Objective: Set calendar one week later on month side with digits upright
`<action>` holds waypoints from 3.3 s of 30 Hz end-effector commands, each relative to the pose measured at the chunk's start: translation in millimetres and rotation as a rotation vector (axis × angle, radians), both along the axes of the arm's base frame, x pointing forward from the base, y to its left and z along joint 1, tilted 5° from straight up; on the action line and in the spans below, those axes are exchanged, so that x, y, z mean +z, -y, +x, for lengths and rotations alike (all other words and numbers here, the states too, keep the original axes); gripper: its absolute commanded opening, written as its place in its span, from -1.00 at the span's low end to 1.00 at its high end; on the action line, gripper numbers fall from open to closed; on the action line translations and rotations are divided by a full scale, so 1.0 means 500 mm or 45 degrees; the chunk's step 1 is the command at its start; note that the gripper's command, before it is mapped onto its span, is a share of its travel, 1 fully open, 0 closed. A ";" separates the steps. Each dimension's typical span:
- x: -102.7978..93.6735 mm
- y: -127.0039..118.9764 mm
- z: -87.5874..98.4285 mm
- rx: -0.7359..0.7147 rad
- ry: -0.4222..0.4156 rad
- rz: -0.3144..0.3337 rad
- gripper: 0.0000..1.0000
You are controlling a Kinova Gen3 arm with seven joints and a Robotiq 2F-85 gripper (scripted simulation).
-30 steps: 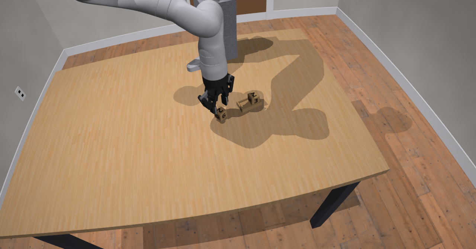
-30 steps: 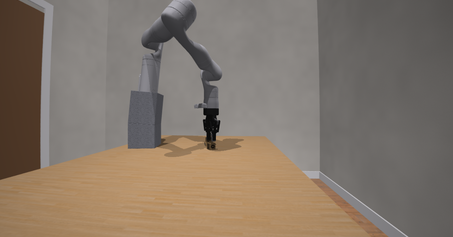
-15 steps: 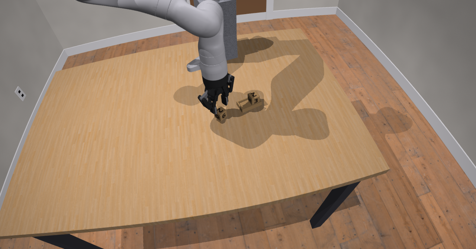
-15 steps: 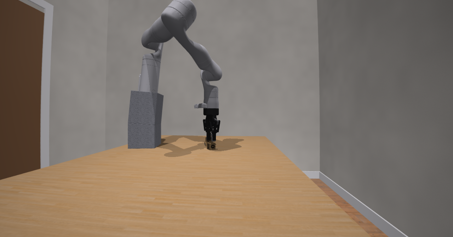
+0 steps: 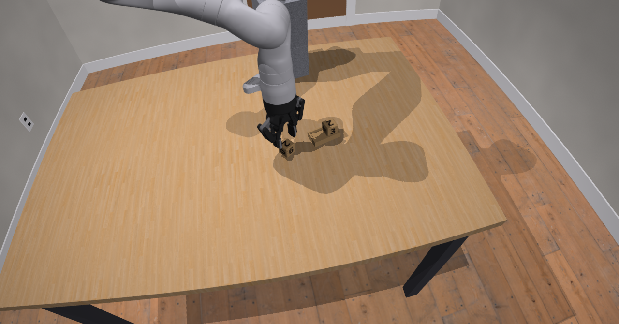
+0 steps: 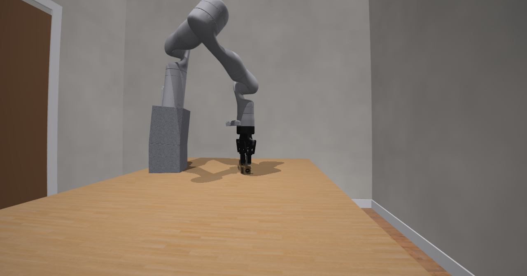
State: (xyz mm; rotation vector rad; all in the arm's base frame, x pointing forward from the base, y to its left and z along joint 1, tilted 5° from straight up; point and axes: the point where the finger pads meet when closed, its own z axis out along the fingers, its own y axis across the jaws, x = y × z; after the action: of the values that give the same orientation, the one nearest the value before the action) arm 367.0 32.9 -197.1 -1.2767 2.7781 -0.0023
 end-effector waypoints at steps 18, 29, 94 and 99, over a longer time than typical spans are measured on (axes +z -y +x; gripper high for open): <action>0.001 0.000 0.002 0.000 0.002 0.000 -0.03; 0.001 0.000 0.002 0.000 0.002 0.000 -0.03; 0.076 0.003 0.001 -0.011 -0.182 -0.216 -0.03; 0.078 0.000 0.000 -0.012 -0.206 -0.242 -0.03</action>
State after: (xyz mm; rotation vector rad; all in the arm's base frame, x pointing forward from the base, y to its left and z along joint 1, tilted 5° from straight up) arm 365.1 28.1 -158.5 -1.3458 2.9863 -0.1659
